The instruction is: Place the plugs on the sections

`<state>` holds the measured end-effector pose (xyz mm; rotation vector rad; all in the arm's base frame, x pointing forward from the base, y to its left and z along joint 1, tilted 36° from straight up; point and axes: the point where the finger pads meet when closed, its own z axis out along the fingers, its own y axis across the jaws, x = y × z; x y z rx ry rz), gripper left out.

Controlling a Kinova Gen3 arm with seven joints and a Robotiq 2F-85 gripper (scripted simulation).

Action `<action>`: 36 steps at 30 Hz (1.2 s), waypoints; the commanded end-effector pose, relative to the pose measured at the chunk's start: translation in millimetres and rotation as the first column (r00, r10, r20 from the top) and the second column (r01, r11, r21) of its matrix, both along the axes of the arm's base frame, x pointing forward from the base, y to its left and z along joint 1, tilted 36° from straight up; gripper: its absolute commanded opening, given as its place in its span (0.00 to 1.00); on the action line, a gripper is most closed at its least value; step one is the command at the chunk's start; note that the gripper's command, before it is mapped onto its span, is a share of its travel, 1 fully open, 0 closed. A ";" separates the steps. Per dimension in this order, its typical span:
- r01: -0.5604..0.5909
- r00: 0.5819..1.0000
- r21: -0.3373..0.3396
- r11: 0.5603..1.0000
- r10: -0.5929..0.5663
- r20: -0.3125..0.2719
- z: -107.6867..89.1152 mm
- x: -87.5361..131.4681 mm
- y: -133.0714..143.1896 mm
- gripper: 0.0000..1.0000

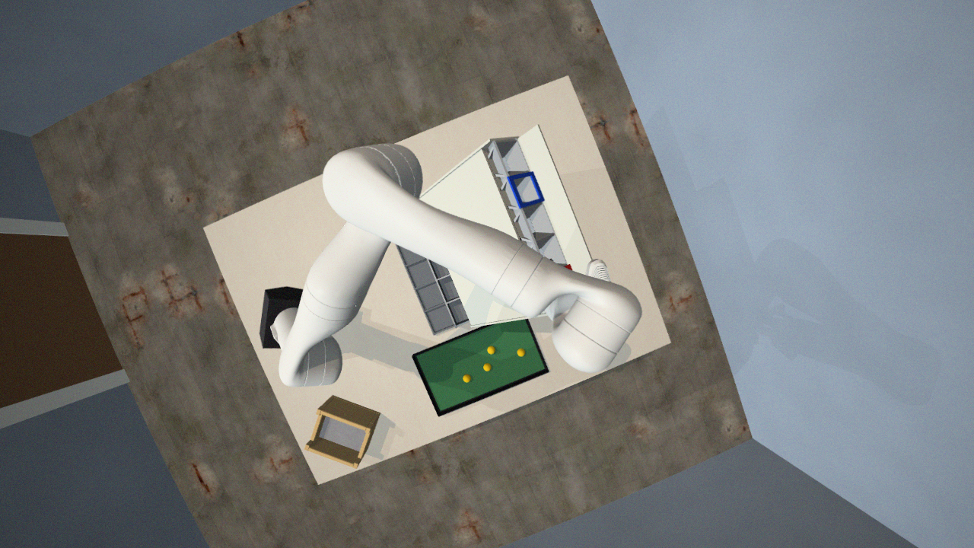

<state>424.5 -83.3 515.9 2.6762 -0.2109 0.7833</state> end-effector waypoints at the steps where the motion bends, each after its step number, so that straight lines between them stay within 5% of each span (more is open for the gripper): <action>1: 0.035 0.999 0.013 0.999 -0.035 -0.008 17.5 13.1 -16.4 0.00; 6: 0.035 0.999 0.013 0.999 -0.035 -0.008 17.5 13.1 -16.4 0.00; 7: 0.012 1.000 0.000 1.000 -0.012 -0.008 27.0 28.5 -16.9 0.00; 23: 0.012 1.000 0.000 1.000 -0.012 -0.008 27.0 28.5 -16.9 0.00; 24: 0.029 0.998 -0.016 0.999 -0.029 -0.055 3.4 41.4 -28.6 0.00; 36: 0.029 0.998 -0.016 0.999 -0.029 -0.055 3.4 41.4 -28.6 0.00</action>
